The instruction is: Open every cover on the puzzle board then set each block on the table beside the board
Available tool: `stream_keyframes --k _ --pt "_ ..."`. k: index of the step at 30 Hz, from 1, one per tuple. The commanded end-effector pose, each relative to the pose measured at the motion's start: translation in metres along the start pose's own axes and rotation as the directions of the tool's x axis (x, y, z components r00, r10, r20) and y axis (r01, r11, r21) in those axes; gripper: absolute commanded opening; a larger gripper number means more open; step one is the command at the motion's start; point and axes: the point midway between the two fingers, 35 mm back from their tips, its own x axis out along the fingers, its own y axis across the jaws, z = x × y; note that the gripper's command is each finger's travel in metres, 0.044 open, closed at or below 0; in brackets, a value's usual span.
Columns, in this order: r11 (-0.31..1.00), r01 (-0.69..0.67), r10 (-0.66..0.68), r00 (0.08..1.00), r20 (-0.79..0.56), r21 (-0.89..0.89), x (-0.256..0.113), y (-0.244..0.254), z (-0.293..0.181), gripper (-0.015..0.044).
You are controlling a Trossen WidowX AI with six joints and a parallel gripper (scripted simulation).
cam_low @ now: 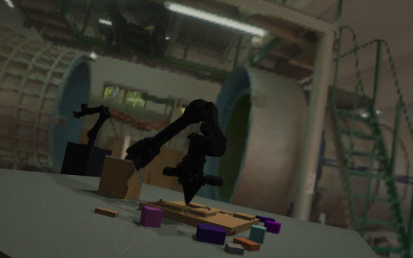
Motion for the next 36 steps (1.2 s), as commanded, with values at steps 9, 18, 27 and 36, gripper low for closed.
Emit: stream_keyframes --k 9,18,27,36 --pt "1.000 0.002 -0.002 1.000 0.008 -0.005 -0.016 0.001 0.001 0.0000" --pt "1.000 0.002 -0.002 1.000 0.008 -0.005 -0.028 0.001 0.001 0.0000" --pt "1.000 0.001 -0.001 1.000 0.007 -0.005 -0.038 0.017 0.019 0.0000" --pt "1.000 0.001 -0.001 1.000 0.009 -0.006 -0.042 0.022 0.025 0.0000"
